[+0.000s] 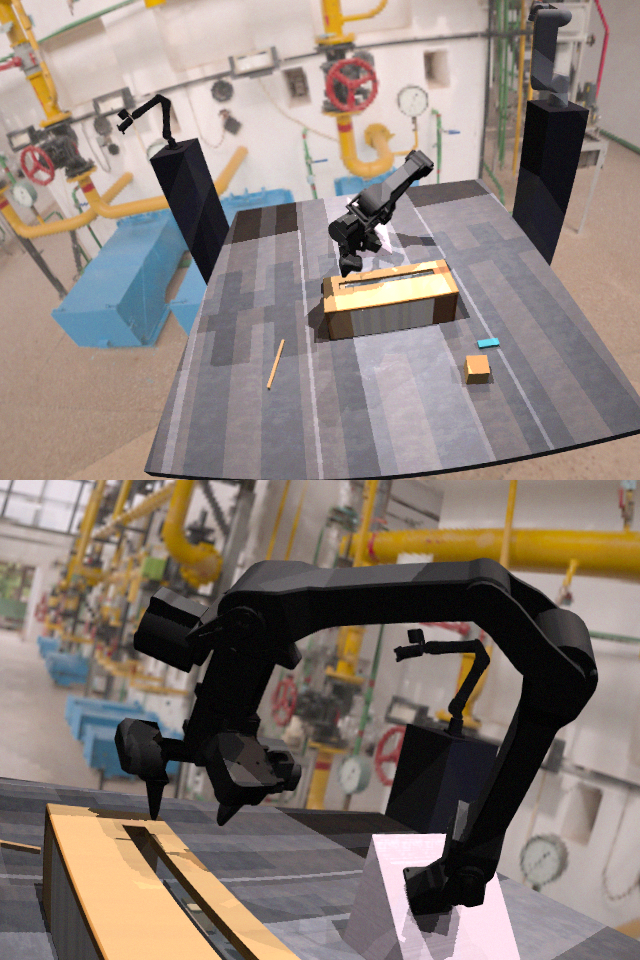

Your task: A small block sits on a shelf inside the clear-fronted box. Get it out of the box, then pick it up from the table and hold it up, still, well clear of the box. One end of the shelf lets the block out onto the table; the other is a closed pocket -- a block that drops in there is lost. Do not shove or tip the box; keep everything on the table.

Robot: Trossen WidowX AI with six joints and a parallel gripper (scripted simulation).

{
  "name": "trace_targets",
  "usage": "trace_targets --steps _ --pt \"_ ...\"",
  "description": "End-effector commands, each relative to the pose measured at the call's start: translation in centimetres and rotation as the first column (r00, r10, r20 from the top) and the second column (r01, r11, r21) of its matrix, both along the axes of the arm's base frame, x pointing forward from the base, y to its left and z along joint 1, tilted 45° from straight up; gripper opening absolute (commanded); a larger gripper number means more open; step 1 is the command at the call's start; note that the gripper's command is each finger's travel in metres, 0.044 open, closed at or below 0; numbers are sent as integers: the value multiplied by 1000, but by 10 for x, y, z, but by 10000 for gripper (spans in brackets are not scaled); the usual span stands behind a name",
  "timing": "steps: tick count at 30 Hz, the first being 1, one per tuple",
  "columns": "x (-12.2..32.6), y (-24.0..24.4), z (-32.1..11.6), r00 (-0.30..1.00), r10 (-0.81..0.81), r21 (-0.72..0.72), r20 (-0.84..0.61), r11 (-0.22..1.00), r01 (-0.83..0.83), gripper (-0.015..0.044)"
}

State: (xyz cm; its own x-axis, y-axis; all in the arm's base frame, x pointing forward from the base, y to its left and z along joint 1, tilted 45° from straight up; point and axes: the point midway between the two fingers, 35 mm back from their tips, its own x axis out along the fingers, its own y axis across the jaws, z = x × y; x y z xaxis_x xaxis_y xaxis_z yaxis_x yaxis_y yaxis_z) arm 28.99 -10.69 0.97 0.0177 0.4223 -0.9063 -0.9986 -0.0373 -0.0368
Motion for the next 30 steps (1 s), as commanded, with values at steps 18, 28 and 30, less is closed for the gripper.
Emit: trace_targets --steps 18,28,30 --pt "-19 -22 -13 -142 -821 -335 -553 62 940 285" --pt "-24 -26 -15 -730 -449 -642 -515 -362 676 285" --pt "-25 -26 -16 -797 -361 -690 -484 -402 601 285"
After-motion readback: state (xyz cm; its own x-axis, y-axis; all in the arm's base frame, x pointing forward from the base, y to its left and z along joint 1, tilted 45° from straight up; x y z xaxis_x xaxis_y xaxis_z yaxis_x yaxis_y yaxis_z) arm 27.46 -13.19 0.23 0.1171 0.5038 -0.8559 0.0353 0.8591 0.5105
